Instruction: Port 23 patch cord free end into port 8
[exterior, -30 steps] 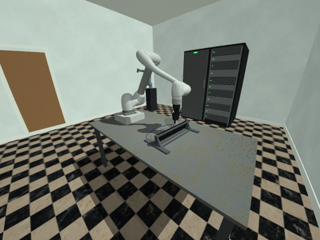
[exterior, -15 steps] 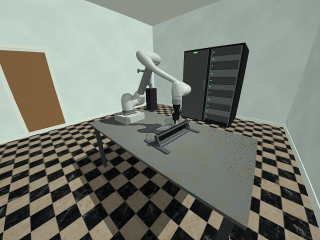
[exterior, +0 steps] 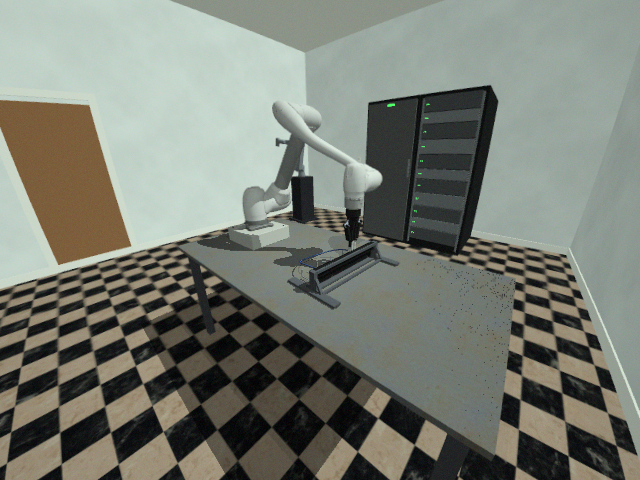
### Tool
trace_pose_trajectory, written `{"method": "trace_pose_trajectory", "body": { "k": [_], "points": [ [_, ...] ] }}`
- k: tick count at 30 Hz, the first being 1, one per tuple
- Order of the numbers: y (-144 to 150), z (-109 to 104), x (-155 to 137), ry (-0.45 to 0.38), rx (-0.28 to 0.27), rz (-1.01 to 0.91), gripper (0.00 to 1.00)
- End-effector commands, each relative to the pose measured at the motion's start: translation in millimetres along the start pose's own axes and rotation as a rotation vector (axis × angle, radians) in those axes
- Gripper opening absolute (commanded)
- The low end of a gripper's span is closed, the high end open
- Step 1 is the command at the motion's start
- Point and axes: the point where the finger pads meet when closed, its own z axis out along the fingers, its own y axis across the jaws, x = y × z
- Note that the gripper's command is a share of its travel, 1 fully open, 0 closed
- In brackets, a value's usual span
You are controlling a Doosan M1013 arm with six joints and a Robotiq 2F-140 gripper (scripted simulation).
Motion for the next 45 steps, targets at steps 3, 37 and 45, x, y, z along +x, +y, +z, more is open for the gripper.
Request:
{"method": "trace_pose_trajectory", "body": {
  "k": [3, 37, 45],
  "points": [
    [0.0, -0.2, -0.2, 0.000, 0.000, 0.000, 0.00],
    [0.0, -0.2, -3.5, -0.002, 0.000, 0.000, 0.00],
    [0.0, -0.2, -3.9, -0.002, 0.000, 0.000, 0.00]
  ]
}}
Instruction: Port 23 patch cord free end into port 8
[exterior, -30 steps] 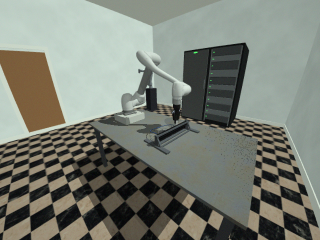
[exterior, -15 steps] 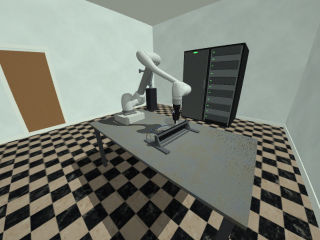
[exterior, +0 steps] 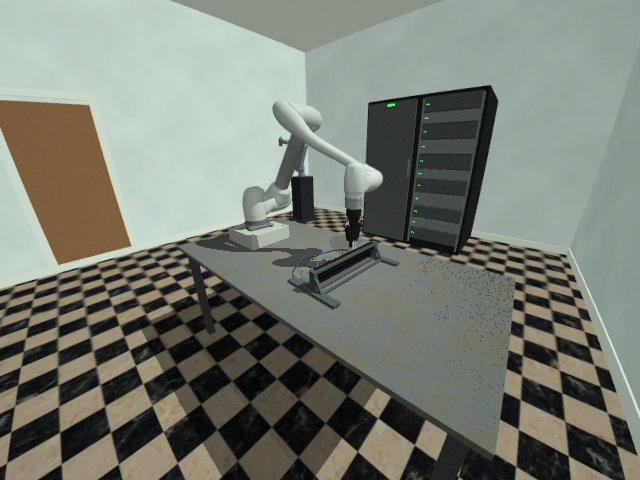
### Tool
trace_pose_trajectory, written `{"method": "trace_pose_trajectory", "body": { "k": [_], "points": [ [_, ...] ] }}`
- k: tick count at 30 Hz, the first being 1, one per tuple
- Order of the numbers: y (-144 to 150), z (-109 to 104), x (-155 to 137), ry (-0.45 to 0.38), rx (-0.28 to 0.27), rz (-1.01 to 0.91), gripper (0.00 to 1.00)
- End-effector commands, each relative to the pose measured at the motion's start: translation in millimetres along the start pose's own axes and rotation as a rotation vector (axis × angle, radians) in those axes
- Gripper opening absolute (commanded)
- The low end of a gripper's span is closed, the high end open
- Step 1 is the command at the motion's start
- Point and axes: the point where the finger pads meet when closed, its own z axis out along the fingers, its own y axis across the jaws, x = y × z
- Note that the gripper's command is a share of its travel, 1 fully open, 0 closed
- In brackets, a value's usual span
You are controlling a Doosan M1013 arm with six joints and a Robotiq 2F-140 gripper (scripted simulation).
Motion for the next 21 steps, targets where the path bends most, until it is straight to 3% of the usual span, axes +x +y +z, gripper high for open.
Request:
{"method": "trace_pose_trajectory", "body": {
  "k": [1, 21],
  "points": [
    [0.0, -0.3, -0.4, -0.001, 0.000, 0.000, 0.00],
    [0.0, -0.5, -2.3, 0.005, 0.000, 0.000, 0.00]
  ]
}}
